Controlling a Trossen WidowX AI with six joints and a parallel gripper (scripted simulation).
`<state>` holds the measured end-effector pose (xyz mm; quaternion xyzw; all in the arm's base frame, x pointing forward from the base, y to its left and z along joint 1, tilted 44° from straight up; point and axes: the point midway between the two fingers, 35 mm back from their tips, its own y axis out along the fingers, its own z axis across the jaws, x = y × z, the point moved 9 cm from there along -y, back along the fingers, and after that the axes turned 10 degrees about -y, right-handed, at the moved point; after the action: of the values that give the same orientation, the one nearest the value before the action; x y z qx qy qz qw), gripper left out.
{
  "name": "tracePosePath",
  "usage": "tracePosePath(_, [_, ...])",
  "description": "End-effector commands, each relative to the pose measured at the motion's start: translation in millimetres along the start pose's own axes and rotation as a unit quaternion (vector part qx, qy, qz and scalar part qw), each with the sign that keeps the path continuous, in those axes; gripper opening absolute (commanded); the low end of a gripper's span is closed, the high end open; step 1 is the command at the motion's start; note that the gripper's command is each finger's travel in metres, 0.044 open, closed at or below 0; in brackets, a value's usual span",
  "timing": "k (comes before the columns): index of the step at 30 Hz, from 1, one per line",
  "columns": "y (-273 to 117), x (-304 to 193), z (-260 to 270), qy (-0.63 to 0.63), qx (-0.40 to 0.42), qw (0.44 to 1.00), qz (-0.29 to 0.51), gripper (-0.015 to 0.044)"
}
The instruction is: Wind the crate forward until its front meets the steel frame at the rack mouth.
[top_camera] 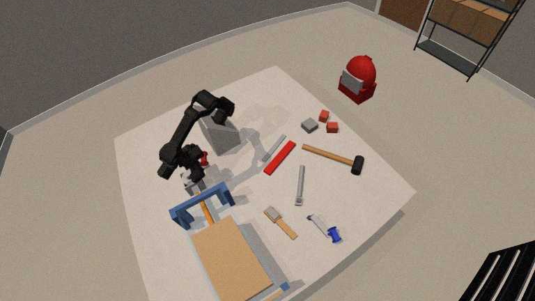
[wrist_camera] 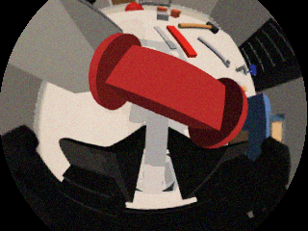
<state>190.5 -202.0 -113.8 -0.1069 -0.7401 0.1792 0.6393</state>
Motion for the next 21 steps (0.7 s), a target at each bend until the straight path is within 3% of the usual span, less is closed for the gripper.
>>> tracePosePath(1, [0.4, 0.0, -0.1, 0.003, -0.002, 1.0, 0.0, 0.0])
tracePosePath(21, [2.2, -0.7, -0.2, 0.002, -0.001, 1.0, 0.0, 0.0])
